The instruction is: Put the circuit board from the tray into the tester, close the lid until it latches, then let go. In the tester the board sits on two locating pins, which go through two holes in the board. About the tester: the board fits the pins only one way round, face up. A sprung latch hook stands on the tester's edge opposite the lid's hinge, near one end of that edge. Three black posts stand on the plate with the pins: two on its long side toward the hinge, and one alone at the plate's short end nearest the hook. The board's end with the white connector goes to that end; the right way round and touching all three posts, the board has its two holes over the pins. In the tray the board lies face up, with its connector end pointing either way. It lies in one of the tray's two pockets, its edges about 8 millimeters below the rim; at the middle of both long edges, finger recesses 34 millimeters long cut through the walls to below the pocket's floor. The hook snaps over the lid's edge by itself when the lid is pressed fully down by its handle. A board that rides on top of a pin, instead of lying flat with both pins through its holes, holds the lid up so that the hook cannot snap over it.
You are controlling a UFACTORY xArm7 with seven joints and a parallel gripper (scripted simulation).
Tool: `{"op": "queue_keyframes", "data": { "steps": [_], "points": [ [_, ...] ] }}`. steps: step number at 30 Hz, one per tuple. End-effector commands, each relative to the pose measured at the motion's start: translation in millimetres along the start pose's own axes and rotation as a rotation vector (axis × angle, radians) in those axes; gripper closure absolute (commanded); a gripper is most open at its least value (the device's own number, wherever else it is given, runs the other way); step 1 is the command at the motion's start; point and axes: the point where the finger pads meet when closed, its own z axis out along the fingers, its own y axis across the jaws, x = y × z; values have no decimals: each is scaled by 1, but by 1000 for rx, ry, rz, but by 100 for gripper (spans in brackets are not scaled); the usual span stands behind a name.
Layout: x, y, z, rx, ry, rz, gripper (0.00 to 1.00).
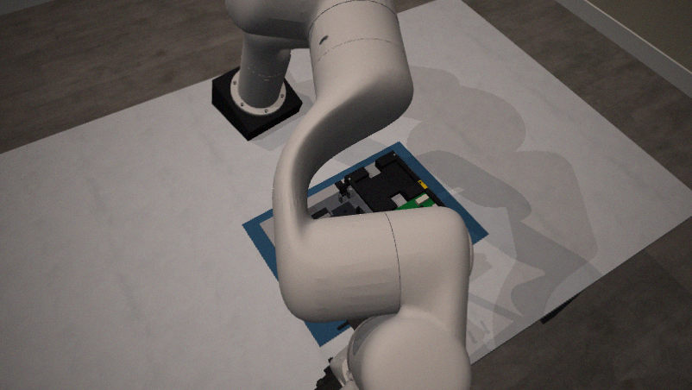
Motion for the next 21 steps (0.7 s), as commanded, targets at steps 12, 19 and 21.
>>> {"op": "queue_keyframes", "data": {
  "steps": [12, 19, 21],
  "points": [
    [0, 0, -3, 3, -5, 0, 0],
    [0, 0, -3, 3, -5, 1, 0],
    [0, 2, -4, 1, -8, 10, 0]
  ]
}}
